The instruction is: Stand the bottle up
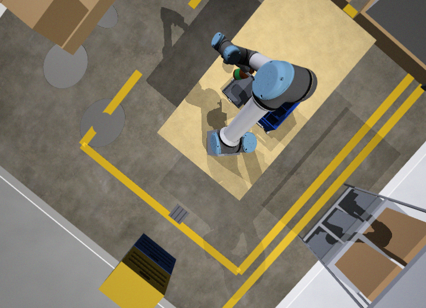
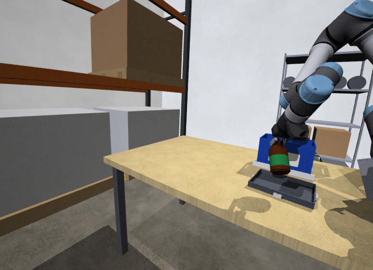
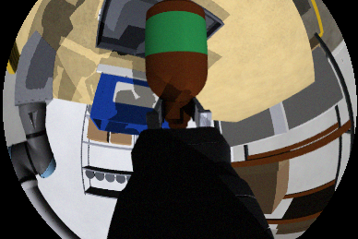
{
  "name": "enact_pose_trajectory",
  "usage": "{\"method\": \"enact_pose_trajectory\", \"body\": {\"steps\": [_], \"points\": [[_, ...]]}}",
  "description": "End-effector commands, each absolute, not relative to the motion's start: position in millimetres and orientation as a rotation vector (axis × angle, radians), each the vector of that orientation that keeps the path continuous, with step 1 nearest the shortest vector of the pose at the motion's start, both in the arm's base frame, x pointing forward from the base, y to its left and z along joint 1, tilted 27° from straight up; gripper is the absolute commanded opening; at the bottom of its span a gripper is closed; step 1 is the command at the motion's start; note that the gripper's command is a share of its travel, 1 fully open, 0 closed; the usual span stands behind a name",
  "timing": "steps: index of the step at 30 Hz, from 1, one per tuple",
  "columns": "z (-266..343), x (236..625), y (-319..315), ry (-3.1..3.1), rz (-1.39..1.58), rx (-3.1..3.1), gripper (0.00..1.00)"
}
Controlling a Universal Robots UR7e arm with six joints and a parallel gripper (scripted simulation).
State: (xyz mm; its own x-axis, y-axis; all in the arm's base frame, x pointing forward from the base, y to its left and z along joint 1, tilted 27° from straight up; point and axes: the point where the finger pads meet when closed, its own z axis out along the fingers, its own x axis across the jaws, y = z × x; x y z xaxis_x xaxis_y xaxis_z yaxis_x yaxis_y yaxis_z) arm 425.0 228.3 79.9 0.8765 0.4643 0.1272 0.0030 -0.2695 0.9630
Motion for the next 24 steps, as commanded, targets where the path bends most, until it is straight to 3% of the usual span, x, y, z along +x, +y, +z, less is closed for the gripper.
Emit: {"method": "enact_pose_trajectory", "body": {"steps": [1, 24], "points": [[80.4, 425.1, 228.6, 0.352, 0.461, 1.801, 0.0], [77.2, 424.4, 228.0, 0.325, 0.457, 1.744, 0.0]]}}
